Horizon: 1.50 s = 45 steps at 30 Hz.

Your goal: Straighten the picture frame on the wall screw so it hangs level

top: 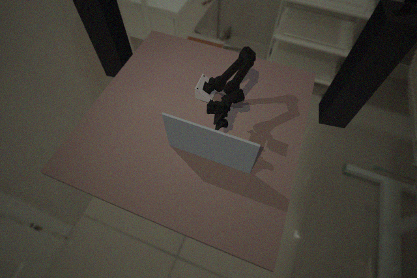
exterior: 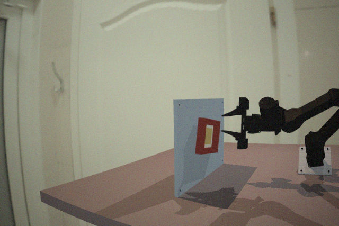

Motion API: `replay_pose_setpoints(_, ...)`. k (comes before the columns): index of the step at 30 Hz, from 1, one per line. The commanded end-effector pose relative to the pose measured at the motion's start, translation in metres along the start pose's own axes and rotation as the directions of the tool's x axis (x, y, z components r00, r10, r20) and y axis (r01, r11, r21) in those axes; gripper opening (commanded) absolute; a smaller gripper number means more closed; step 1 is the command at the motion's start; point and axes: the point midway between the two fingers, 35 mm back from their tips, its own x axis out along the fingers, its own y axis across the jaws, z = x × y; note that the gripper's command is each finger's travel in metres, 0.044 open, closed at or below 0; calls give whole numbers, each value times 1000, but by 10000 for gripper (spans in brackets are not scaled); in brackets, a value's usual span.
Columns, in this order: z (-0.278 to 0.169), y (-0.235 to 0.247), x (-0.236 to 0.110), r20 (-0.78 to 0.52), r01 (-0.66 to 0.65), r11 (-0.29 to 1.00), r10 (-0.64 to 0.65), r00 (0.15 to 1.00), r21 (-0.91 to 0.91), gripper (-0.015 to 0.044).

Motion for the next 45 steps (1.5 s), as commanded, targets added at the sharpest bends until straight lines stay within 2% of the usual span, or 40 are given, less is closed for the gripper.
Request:
replay_pose_setpoints(1, -3, 3, 7, -14, -7, 1000, 7, 1000, -1, 260)
replay_pose_setpoints(15, -3, 3, 9, -14, -7, 1000, 7, 1000, -1, 260)
replay_pose_setpoints(45, -4, 3, 47, -16, -8, 1000, 8, 1000, -1, 260)
